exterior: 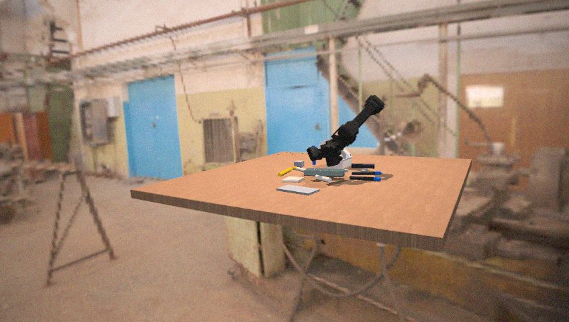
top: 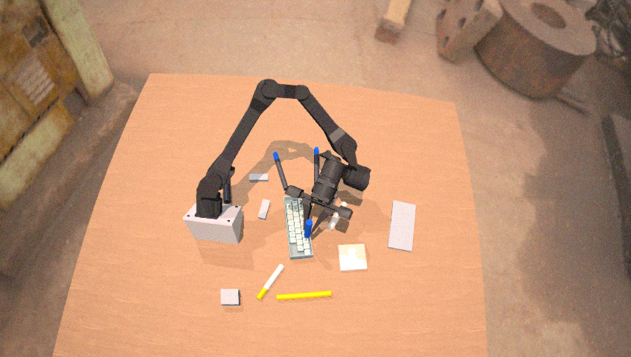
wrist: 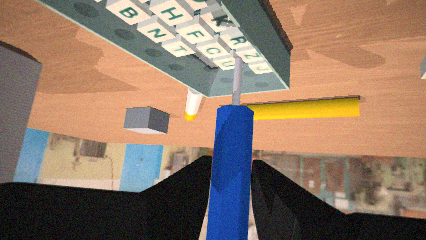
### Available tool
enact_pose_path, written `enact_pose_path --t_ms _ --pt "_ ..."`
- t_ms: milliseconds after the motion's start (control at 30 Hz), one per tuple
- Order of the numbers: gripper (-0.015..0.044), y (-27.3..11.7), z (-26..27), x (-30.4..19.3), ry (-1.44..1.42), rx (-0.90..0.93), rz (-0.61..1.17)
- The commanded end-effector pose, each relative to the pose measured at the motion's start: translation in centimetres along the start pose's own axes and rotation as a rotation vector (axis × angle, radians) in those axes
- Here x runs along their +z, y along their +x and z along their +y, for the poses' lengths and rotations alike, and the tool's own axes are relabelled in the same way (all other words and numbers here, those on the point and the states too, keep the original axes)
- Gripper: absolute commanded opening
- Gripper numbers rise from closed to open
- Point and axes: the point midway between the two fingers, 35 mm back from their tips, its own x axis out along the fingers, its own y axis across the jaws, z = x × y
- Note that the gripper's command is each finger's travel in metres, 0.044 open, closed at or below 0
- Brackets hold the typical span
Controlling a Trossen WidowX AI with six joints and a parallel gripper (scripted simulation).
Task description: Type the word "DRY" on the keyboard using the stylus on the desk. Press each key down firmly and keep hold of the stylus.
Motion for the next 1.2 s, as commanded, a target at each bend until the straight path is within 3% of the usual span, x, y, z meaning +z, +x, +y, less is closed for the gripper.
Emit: enact_pose_path --t_ms 0,1167 --pt "0.0081 0.09 0.00 0.31 0.001 0.001 -0.005" --pt "0.0081 0.62 0.01 1.24 0.001 0.001 -0.005"
